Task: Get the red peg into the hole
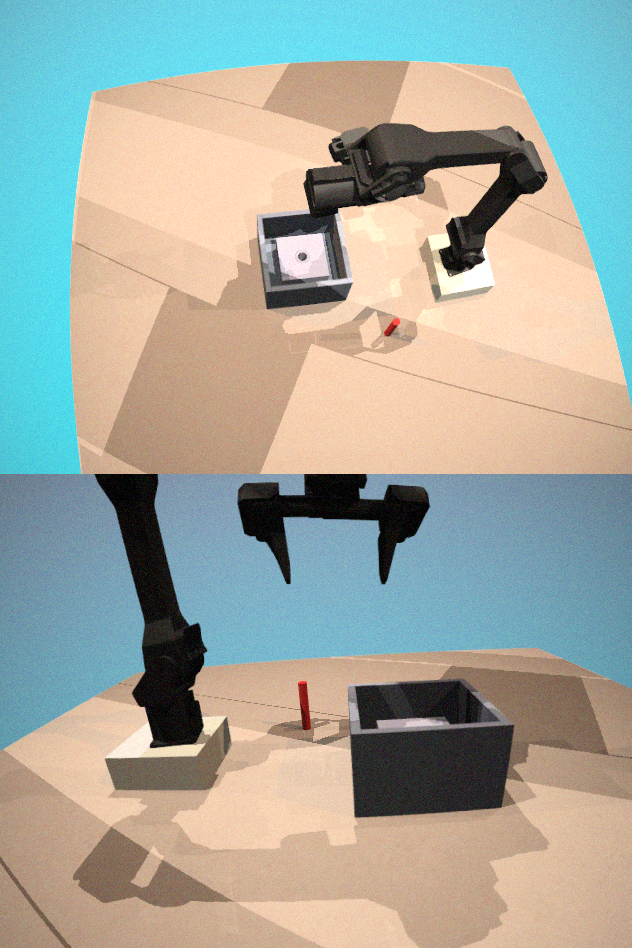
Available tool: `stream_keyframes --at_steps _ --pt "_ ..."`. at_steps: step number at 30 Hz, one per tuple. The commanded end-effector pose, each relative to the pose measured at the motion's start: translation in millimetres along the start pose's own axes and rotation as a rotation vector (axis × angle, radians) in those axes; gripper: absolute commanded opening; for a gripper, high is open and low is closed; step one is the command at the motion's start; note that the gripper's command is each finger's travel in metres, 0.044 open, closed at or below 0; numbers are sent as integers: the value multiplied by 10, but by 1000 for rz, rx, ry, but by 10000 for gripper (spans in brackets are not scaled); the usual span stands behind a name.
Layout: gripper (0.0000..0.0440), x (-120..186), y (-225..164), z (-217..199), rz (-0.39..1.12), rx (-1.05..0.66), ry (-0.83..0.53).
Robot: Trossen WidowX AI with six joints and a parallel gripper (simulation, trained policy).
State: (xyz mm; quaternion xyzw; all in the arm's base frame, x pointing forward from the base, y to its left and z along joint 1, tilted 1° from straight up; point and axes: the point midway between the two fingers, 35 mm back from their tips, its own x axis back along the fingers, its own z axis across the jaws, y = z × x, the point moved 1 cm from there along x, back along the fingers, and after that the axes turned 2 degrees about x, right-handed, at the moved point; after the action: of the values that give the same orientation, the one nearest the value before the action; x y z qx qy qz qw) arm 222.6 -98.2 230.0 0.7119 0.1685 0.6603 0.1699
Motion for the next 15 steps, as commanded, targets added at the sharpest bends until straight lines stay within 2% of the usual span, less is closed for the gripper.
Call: stream_keyframes --at_steps 1,7,15 --pt "440 89 -284 53 40 84 52" --pt "440 127 -783 50 105 209 94" --pt "440 31 -1372 -73 179 337 93"
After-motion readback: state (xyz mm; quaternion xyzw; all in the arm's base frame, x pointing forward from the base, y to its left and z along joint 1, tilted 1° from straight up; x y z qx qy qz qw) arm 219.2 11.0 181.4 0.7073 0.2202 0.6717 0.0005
